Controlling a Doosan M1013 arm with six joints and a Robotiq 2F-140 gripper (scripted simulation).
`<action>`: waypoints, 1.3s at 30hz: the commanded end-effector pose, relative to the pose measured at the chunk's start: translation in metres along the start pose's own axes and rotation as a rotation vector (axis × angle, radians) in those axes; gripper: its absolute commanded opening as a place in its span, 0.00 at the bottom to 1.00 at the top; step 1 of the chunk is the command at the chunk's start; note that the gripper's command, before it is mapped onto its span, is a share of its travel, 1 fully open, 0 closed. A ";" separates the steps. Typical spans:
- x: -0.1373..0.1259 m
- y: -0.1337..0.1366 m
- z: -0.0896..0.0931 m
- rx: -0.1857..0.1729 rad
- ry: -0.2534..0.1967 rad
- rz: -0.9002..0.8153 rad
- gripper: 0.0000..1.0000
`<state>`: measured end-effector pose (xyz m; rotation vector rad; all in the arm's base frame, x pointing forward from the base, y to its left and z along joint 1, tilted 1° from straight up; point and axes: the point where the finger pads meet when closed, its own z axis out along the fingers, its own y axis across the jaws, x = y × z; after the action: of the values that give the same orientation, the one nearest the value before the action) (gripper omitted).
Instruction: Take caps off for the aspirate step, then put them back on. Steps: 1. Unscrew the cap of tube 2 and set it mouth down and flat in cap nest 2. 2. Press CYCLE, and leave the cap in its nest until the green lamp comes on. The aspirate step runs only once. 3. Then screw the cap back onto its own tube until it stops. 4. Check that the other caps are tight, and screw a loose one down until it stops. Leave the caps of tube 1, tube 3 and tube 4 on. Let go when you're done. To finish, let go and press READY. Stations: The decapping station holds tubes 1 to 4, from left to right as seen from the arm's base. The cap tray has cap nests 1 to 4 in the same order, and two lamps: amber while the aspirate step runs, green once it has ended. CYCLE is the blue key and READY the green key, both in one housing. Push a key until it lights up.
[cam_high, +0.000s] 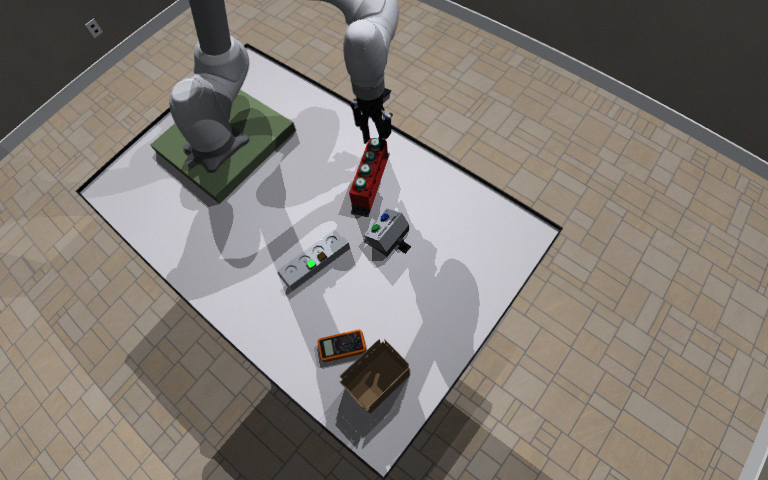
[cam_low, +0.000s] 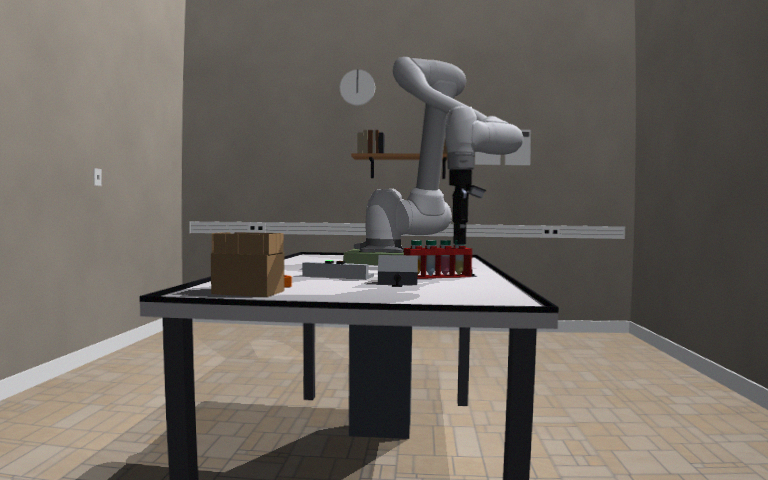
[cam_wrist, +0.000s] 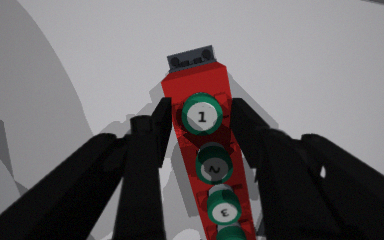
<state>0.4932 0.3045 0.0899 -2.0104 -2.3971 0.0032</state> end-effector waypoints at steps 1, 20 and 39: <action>0.000 0.000 -0.001 -0.001 0.000 0.001 0.41; 0.000 0.000 -0.037 -0.001 0.000 0.001 0.41; -0.077 0.019 -0.046 -0.001 0.000 -0.487 0.41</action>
<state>0.5139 0.2578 0.1349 -1.5085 -2.7710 0.0271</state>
